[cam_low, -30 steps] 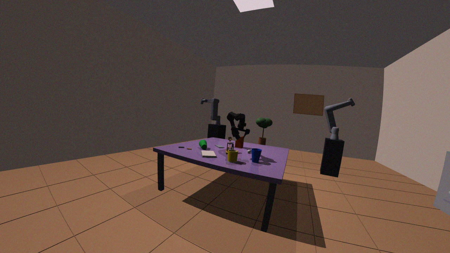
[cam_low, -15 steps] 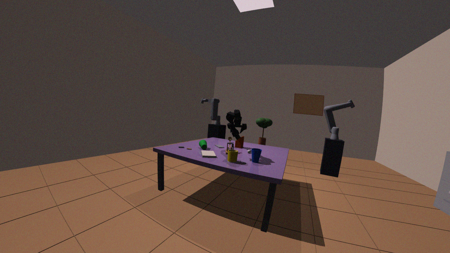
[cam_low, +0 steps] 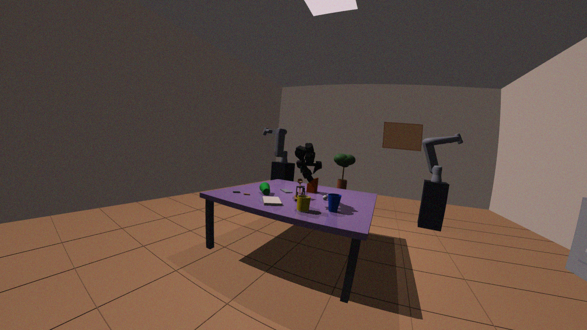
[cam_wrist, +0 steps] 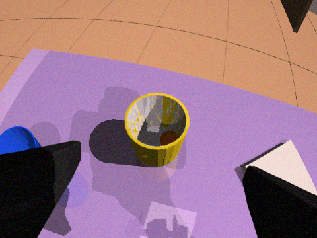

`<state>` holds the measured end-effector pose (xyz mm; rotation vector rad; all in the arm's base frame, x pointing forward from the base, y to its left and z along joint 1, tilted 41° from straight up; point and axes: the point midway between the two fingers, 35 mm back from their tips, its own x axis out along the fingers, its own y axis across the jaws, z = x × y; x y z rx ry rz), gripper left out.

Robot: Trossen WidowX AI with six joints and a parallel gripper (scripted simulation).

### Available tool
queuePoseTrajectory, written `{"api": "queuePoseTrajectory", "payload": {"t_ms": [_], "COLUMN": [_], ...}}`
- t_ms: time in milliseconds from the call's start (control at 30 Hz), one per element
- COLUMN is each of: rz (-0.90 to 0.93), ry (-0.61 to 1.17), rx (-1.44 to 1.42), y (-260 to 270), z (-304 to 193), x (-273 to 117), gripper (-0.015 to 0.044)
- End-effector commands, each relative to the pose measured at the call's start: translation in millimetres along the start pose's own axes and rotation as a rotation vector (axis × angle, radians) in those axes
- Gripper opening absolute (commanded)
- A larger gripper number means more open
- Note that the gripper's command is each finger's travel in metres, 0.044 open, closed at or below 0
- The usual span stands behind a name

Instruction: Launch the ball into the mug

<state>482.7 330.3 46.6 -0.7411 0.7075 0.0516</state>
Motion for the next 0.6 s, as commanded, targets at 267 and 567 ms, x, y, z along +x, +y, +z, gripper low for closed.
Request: {"api": "queuePoseTrajectory", "payload": {"t_ms": [267,567], "rz": [0.000,0.000], "ry": [0.000,0.000], "rx": [0.001,0.001], "y": [-0.1,-0.1], "z": [0.2,0.2], "x": [-0.1,-0.1], "gripper": [0.0440,0.0440]}}
